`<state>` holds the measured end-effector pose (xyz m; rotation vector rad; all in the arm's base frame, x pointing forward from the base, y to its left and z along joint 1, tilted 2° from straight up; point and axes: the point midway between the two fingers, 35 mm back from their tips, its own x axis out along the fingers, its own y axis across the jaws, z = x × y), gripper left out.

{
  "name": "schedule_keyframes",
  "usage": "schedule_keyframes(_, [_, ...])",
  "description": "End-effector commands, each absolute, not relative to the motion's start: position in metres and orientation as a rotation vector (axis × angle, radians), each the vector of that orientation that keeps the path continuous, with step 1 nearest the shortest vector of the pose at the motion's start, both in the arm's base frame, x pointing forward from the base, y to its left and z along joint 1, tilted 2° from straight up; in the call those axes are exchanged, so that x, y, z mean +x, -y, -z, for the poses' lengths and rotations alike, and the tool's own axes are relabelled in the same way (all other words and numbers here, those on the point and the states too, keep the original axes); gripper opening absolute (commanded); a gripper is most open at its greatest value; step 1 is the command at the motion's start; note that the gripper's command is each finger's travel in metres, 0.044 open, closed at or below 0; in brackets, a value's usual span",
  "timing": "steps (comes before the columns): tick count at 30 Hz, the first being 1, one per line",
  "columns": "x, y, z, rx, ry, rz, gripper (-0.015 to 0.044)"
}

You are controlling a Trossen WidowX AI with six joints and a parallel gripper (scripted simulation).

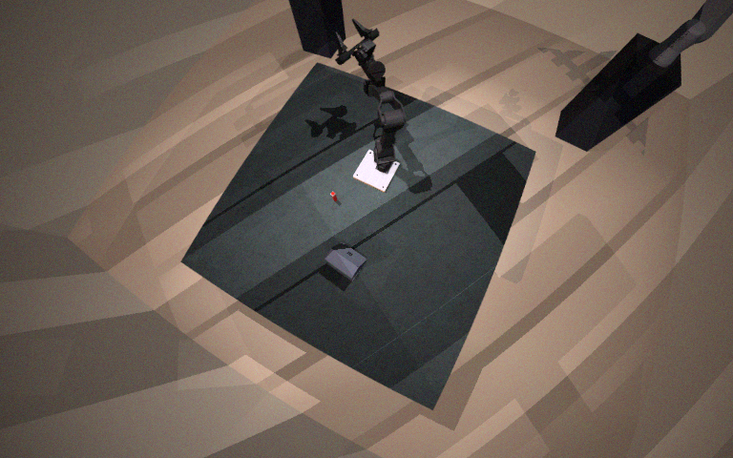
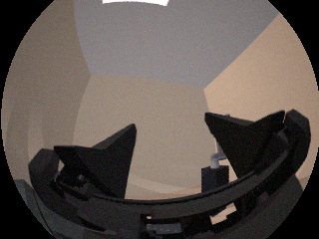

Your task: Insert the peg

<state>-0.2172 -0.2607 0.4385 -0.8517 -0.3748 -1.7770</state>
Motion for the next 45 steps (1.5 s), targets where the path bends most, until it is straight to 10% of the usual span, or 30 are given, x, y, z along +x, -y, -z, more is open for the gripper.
schedule_keyframes(1, [-0.217, 0.261, -0.438, -0.849, 0.375, 1.776, 0.0426])
schedule_keyframes(45, [-0.091, 0.398, -0.368, -0.232, 0.311, 1.501, 0.0440])
